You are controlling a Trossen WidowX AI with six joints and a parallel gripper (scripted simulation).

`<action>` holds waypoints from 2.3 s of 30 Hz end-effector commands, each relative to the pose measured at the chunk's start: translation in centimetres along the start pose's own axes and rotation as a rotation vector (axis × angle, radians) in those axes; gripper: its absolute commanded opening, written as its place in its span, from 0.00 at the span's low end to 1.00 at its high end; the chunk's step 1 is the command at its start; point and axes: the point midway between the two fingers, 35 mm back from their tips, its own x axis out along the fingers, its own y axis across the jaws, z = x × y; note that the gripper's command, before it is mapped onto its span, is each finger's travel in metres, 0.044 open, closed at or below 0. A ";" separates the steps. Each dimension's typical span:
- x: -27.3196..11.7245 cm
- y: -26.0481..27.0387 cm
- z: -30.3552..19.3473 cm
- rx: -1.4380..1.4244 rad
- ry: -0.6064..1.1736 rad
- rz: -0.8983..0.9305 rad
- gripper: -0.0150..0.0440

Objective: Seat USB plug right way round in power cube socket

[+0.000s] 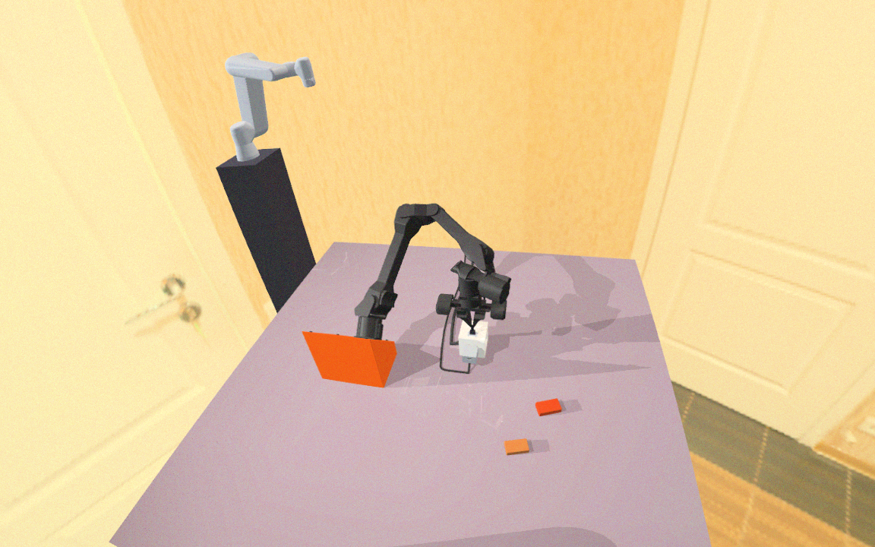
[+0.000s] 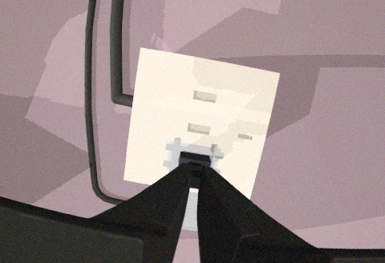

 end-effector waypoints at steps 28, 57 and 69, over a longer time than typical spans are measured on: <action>0.3 0.0 0.0 0.003 -0.003 0.000 0.25; 0.1 0.0 -0.1 0.002 0.000 -0.004 0.42; -0.3 0.0 0.0 0.002 0.000 -0.003 0.42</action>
